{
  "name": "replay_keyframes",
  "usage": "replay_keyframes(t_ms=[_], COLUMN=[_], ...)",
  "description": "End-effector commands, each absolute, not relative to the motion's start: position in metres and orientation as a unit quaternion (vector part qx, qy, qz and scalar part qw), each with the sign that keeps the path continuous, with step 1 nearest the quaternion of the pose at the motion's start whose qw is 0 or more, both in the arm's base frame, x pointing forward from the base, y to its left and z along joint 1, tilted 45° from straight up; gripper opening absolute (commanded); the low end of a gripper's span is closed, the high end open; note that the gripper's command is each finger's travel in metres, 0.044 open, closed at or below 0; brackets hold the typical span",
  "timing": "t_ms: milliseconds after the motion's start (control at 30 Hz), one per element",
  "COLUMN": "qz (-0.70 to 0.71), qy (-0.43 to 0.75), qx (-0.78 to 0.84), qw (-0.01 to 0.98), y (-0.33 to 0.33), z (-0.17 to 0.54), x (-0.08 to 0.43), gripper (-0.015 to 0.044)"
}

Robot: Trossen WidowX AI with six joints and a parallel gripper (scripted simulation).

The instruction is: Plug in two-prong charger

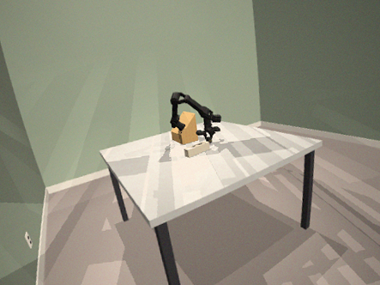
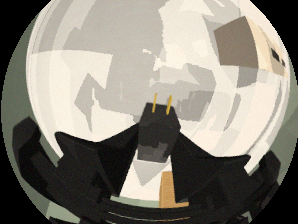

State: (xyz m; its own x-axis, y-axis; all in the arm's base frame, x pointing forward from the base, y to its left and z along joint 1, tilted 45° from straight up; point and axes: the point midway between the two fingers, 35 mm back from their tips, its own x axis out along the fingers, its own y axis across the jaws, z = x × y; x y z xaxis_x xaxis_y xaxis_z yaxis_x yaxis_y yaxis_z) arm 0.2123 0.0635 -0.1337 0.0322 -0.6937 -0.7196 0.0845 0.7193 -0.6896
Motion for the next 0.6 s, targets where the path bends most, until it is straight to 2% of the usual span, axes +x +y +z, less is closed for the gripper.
replay_keyframes(t_ms=[0,267,567], qz=[-0.284,-0.285,-0.272], qy=[0.632,0.632,0.638], qx=[-0.235,-0.238,-0.242], qw=[0.682,0.68,0.678], y=[0.077,0.098,0.089], z=[-0.123,-0.102,-0.093], x=[0.213,0.204,0.212], gripper=[0.0,0.0,0.0])
